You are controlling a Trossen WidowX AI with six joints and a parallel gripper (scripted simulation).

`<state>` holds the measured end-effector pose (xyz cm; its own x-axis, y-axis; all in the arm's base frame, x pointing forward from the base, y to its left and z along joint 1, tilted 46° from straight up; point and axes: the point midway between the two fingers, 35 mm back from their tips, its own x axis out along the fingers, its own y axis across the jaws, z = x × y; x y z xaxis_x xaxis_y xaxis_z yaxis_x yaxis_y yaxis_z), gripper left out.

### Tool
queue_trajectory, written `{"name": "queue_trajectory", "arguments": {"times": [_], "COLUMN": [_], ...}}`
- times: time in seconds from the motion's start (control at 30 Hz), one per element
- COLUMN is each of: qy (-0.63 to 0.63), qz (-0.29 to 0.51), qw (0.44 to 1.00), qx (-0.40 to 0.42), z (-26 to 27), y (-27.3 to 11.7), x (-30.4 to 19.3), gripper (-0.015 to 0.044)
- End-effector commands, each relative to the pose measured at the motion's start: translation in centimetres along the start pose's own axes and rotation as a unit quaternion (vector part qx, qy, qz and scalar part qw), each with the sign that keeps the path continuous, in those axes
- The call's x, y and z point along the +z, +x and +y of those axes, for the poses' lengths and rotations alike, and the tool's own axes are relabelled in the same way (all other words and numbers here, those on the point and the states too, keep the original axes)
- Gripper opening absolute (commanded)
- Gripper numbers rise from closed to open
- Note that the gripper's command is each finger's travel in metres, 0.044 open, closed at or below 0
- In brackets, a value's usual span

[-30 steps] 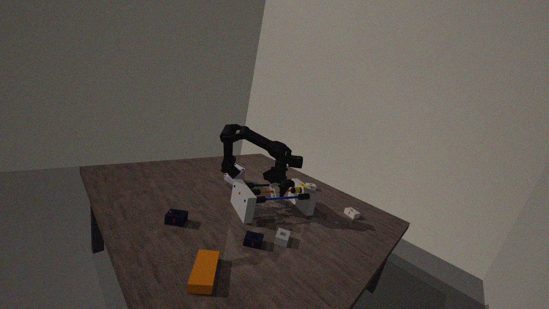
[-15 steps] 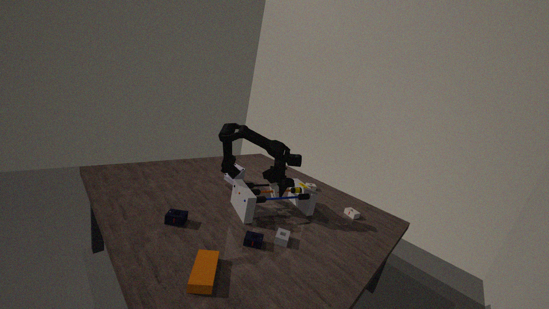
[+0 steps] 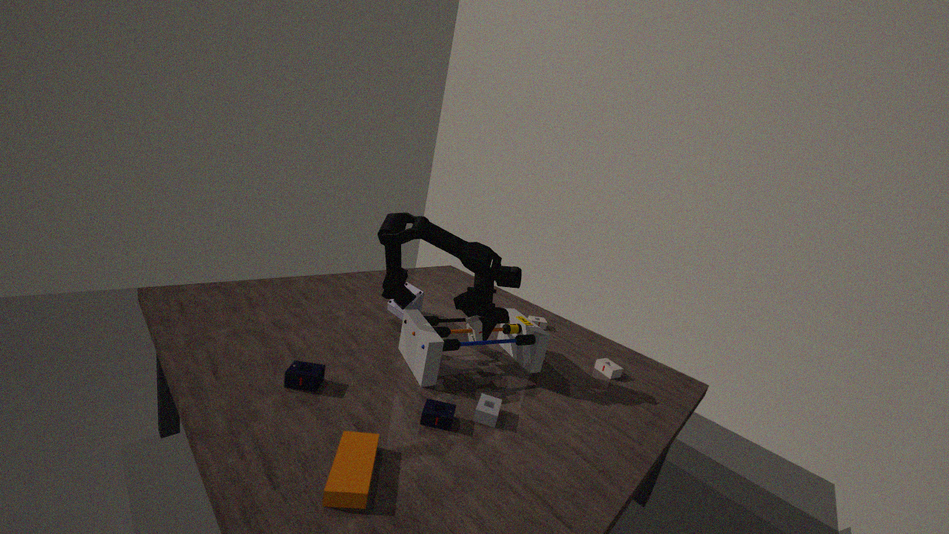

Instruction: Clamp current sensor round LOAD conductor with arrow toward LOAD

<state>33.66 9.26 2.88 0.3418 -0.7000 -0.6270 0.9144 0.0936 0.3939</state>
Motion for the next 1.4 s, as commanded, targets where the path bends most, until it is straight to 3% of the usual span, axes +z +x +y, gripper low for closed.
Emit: {"name": "queue_trajectory", "arguments": {"times": [0.0,1.0,1.37], "qy": [-0.001,0.000,0.000], "qz": [-0.001,0.000,0.000], "qw": [1.000,1.000,1.000], "qx": [0.007,0.000,0.000], "z": [0.20,0.01,0.01], "y": [-0.30,-0.01,-0.01], "x": [0.12,0.00,0.00], "gripper": [0.0000,0.0000,0.0289]}}
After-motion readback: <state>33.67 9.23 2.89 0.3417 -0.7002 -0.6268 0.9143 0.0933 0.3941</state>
